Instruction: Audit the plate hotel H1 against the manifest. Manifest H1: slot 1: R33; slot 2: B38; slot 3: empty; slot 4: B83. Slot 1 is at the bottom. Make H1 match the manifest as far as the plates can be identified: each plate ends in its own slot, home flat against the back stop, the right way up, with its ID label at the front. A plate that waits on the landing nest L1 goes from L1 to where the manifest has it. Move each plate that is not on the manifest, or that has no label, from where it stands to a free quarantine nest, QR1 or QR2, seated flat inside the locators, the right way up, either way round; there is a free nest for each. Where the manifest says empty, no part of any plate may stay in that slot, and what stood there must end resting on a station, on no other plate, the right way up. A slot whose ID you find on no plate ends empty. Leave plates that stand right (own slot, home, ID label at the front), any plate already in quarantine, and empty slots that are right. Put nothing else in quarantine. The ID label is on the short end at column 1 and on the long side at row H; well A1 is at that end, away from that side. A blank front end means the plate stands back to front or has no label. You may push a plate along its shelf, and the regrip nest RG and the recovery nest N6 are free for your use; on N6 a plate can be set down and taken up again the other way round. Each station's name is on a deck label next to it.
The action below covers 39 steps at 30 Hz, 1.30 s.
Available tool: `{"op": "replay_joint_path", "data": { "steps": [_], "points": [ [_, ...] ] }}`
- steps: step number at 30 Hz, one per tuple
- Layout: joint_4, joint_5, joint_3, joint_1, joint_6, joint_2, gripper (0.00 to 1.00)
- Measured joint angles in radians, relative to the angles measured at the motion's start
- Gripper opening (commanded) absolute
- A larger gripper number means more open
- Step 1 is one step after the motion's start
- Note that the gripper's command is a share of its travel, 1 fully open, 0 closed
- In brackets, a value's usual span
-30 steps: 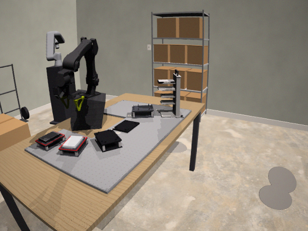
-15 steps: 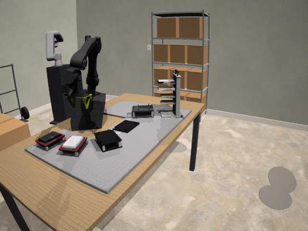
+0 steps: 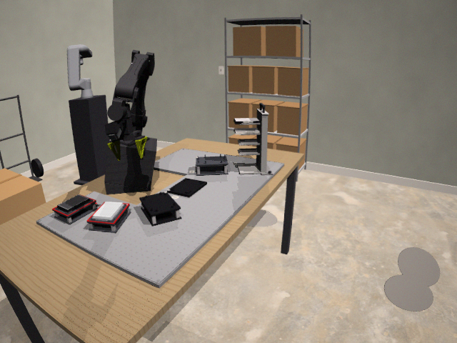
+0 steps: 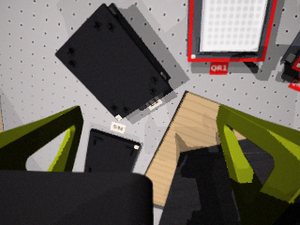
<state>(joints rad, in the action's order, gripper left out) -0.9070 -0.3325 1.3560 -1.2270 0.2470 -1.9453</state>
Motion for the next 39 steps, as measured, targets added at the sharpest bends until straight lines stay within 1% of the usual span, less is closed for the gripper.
{"op": "replay_joint_path", "data": {
  "steps": [8, 15, 25, 32, 39],
  "points": [
    [0.072, -0.037, -0.084, 0.055, -0.053, 0.07, 1.0],
    [0.124, -0.06, -0.131, 0.083, -0.088, 0.108, 1.0],
    [0.209, -0.101, -0.213, 0.153, -0.146, 0.177, 1.0],
    [0.259, -0.122, -0.248, 0.185, -0.178, 0.205, 1.0],
    [0.316, -0.147, -0.291, 0.238, -0.215, 0.24, 1.0]
  ]
}}
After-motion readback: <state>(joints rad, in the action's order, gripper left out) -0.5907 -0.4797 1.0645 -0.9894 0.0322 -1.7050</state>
